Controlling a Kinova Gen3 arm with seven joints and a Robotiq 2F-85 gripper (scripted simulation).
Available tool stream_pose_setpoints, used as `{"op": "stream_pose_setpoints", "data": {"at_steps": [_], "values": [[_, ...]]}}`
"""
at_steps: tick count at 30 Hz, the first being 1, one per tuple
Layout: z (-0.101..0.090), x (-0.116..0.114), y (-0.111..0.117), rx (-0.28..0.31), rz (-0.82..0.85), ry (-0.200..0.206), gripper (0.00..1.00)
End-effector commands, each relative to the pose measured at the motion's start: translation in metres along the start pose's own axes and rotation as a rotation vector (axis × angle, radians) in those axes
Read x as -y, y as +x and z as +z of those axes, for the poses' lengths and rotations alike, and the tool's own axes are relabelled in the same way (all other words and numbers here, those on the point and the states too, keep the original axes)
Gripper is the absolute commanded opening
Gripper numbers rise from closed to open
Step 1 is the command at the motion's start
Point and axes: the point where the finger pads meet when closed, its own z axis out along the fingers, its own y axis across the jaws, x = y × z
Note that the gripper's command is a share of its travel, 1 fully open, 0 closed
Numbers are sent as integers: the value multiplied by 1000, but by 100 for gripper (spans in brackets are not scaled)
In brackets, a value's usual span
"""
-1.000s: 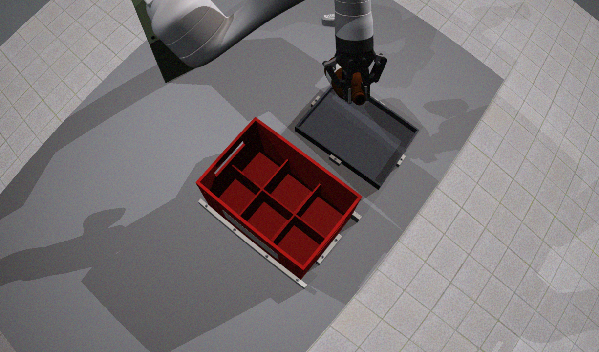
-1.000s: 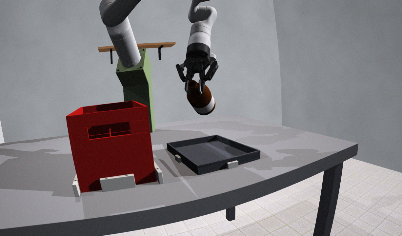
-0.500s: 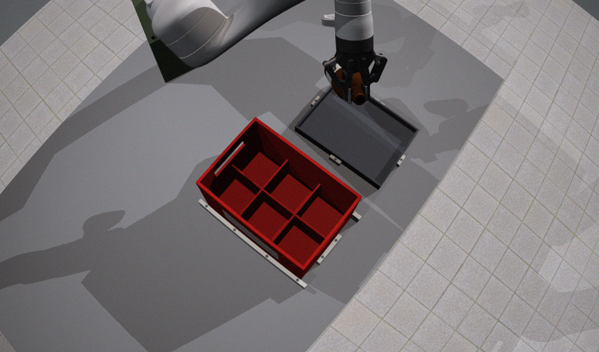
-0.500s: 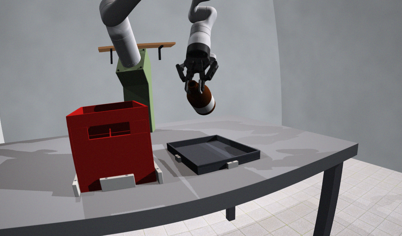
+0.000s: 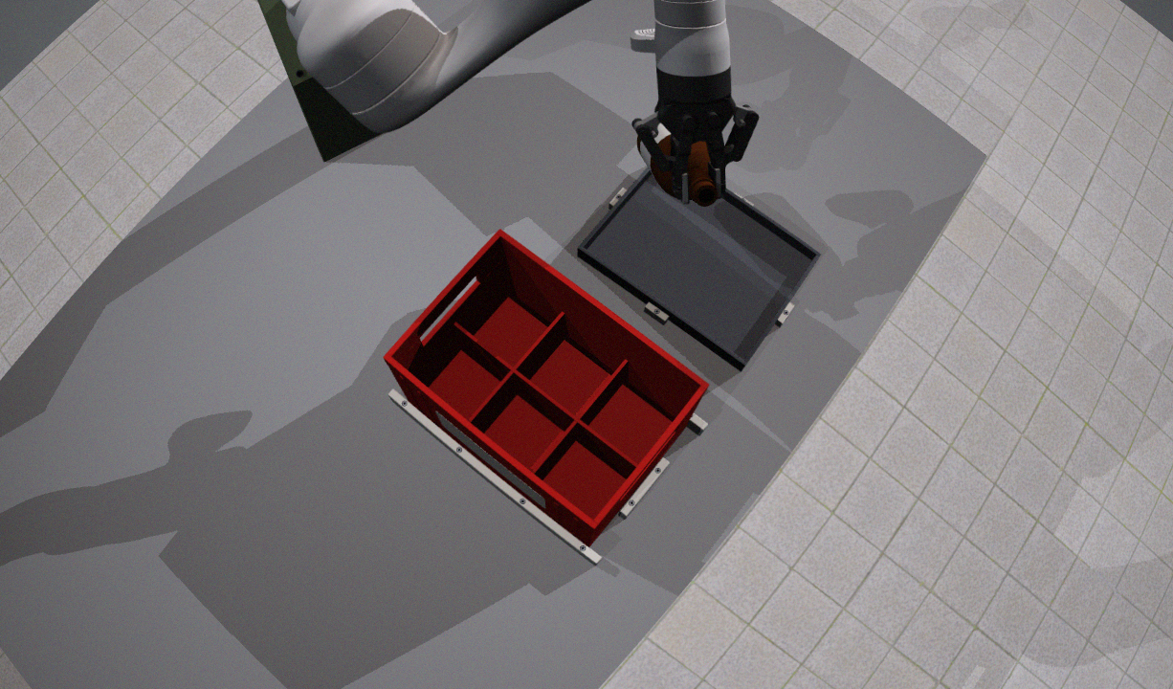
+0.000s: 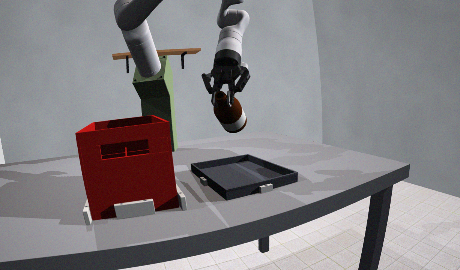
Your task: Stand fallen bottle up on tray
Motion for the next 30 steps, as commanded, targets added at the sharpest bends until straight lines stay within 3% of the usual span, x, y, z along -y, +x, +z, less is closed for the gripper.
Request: {"op": "stream_pose_setpoints", "data": {"at_steps": [1, 18, 30], "values": [[0, 0, 2, 18, -7, -3, 0], [-1, 0, 2, 113, -6, -5, 0], [-1, 0, 2, 130, -6, -5, 0]]}}
